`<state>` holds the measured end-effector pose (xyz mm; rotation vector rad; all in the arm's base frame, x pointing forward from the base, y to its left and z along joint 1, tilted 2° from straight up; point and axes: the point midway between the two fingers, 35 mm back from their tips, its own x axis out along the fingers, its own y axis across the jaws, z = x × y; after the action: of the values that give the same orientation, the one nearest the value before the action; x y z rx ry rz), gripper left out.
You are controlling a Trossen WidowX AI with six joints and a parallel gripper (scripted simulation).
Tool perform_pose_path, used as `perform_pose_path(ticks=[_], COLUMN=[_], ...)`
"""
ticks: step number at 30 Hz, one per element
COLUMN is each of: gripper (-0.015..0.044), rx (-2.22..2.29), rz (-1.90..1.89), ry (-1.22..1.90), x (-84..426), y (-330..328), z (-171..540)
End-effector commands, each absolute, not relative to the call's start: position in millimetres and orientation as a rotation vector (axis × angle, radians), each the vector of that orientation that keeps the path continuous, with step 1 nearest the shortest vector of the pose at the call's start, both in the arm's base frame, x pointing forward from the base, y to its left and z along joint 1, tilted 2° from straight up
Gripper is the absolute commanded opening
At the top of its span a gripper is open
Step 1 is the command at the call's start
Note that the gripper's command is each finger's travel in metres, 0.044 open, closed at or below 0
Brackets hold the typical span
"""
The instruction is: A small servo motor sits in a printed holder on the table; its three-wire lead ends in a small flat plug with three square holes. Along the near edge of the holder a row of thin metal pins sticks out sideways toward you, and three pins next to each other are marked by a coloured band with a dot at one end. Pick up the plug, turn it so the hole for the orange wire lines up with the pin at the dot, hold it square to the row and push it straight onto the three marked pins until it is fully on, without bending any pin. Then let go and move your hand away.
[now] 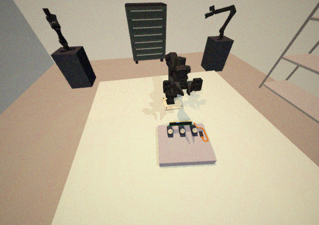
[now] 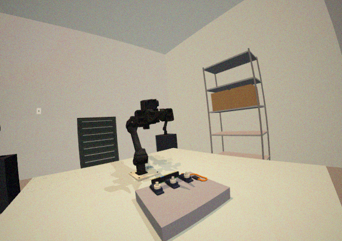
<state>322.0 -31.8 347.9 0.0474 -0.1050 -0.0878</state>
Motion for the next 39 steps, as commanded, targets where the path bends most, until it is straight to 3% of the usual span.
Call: perform_pose_path(ticks=[1, 39], gripper=[0.0115, 0.0115], rx=[0.021, -0.963], rz=[-0.044, 0.336], ry=[-0.088, 0.420], x=[317.3, 381.9], y=[-15.1, 35.7], z=[339.8, 257.4])
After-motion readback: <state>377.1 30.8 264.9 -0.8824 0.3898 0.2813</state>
